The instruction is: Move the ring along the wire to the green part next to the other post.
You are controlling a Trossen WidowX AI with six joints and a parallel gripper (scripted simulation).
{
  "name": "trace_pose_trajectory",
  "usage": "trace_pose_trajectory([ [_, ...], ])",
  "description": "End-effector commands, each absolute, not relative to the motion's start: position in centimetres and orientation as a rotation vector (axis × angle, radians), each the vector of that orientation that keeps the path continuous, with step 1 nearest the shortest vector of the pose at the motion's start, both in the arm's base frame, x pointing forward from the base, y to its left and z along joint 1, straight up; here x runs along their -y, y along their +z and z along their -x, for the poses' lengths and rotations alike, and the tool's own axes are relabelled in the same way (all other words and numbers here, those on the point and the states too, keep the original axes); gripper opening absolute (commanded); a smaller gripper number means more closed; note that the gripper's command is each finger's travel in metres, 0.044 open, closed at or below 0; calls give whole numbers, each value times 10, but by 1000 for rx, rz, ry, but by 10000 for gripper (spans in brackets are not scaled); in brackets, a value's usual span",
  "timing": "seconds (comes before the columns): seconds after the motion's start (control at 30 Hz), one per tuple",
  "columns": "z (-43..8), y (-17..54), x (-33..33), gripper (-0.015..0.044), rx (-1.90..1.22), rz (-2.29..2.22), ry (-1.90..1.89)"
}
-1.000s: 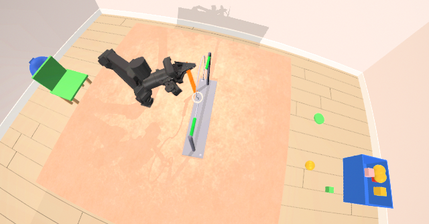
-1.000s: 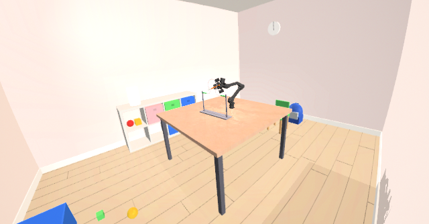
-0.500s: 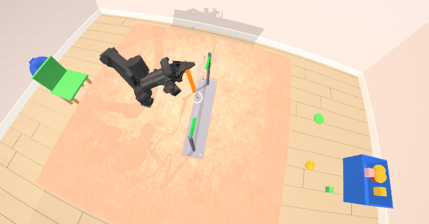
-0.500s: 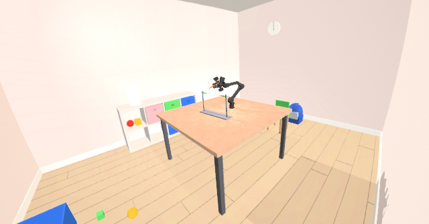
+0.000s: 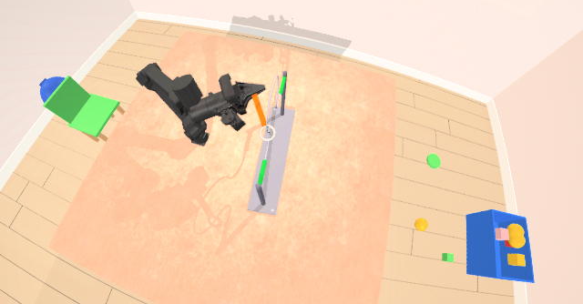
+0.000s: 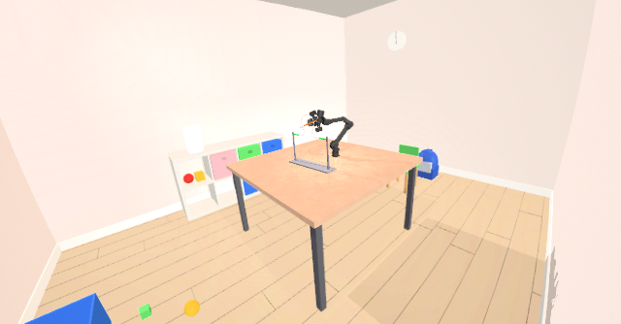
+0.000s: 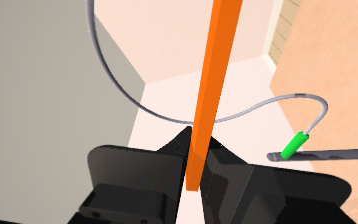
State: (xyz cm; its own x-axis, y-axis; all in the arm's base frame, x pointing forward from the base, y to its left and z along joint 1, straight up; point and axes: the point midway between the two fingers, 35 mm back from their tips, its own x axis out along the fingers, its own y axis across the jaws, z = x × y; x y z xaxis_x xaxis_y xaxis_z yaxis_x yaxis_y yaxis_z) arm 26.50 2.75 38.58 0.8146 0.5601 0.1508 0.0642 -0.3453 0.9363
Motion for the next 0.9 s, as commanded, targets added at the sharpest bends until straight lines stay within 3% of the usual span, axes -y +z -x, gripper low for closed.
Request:
trace_pose_trajectory([
  [0.0, -264, 388, -28, -150, -479, -1821, 546],
  [0.87, -264, 380, -30, -150, -522, -1517, 458],
])
